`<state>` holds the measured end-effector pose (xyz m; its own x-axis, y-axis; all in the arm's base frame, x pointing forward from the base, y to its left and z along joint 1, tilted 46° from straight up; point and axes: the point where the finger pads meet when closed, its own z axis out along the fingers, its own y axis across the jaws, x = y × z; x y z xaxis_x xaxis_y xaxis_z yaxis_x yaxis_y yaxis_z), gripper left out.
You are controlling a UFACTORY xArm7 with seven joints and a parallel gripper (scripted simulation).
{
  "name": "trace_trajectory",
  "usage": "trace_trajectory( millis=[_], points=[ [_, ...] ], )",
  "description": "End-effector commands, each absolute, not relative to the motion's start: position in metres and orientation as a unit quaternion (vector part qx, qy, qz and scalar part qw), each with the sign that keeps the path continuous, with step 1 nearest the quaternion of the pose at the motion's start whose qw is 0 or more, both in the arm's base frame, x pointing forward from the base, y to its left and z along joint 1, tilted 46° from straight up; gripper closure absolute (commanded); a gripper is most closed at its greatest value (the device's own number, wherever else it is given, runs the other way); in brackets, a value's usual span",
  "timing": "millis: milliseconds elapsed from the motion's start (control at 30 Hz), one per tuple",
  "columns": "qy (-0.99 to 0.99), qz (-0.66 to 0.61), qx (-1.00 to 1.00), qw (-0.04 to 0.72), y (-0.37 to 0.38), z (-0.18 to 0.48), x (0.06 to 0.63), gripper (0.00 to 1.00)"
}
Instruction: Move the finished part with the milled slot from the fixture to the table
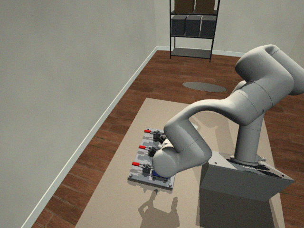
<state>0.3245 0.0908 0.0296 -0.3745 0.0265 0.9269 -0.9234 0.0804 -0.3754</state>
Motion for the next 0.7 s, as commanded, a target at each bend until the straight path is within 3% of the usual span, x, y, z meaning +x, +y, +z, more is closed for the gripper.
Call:
trace_trajectory(
  millis=[0,667],
  points=[
    [-0.605,0.567,0.372,0.417,0.0922,0.0300,0.3253,0.00],
    [-0.607,0.568,0.373,0.413,0.0939,0.0371,0.3293,0.00]
  ],
)
